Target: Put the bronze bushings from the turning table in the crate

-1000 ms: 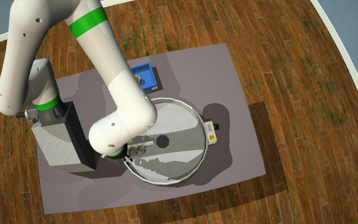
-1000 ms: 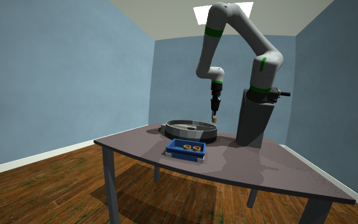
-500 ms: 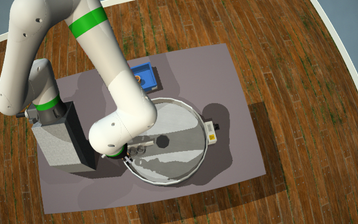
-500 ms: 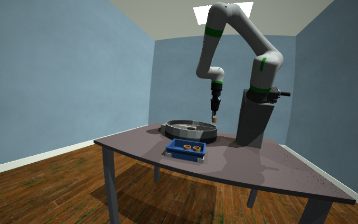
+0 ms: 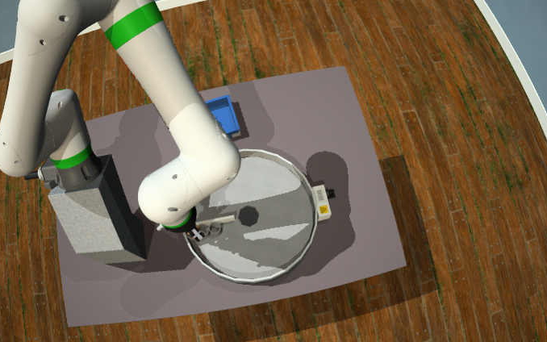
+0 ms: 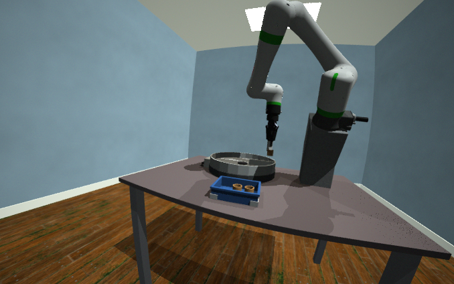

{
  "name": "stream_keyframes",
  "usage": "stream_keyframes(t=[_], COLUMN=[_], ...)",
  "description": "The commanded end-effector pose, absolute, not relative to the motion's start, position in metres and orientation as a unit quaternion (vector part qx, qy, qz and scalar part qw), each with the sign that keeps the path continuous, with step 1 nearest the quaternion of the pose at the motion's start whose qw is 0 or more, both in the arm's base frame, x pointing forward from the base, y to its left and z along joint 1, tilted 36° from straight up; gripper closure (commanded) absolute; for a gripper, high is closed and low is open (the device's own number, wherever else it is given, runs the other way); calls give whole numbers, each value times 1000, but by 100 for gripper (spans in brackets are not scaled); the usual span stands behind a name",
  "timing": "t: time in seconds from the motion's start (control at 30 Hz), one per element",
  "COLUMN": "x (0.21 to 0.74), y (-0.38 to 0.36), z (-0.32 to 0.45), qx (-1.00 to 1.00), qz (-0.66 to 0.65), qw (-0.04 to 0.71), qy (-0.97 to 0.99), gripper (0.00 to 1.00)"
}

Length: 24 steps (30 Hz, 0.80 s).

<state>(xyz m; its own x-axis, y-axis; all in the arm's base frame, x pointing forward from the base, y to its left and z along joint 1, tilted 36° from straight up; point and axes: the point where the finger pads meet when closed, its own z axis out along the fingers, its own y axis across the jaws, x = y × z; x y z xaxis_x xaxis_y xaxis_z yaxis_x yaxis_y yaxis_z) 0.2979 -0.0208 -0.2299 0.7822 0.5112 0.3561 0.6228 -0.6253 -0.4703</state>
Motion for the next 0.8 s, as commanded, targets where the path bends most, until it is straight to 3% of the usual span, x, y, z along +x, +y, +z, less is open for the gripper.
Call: stream_keyframes(t=[0.0,0.77], x=[305,355], y=[1,153], z=[-214,-104], qx=[-897,-897], qz=[-94,-94], qw=[295,295], qy=[-316,-316], gripper=[100,100])
